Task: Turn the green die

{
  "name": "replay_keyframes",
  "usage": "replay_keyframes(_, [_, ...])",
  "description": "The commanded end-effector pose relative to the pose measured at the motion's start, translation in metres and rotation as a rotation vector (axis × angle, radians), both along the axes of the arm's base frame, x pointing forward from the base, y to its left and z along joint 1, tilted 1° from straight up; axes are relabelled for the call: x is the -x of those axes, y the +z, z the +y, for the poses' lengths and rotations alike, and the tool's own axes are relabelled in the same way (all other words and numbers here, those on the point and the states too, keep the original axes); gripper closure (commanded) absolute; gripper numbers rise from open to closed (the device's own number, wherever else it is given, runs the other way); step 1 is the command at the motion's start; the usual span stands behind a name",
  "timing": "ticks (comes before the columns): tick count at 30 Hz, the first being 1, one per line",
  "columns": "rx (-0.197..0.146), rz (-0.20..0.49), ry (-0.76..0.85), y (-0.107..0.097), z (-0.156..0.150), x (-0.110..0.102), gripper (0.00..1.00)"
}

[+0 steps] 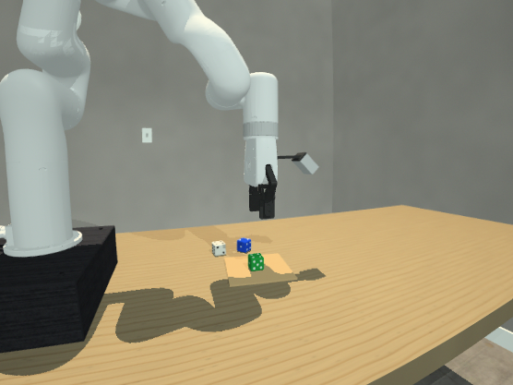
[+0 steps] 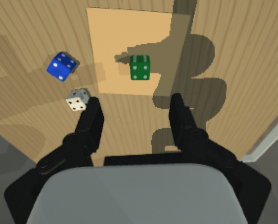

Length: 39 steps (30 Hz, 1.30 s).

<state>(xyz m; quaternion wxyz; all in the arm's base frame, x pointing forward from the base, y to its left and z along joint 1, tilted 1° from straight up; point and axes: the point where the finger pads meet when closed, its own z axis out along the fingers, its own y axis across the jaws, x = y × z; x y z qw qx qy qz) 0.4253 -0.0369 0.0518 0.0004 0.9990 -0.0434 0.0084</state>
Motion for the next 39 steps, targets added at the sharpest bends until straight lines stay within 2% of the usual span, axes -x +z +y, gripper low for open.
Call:
replay_keyframes(1, [-0.001, 0.009, 0.0, 0.001, 0.0, -0.002, 0.0])
replay_keyframes(17, [-0.001, 0.01, 0.0, 0.008, 0.0, -0.002, 0.0])
replay_keyframes(31, [-0.001, 0.01, 0.0, 0.052, 0.001, -0.002, 0.0])
replay_keyframes(39, [-0.001, 0.01, 0.0, 0.059, 0.001, -0.002, 0.0])
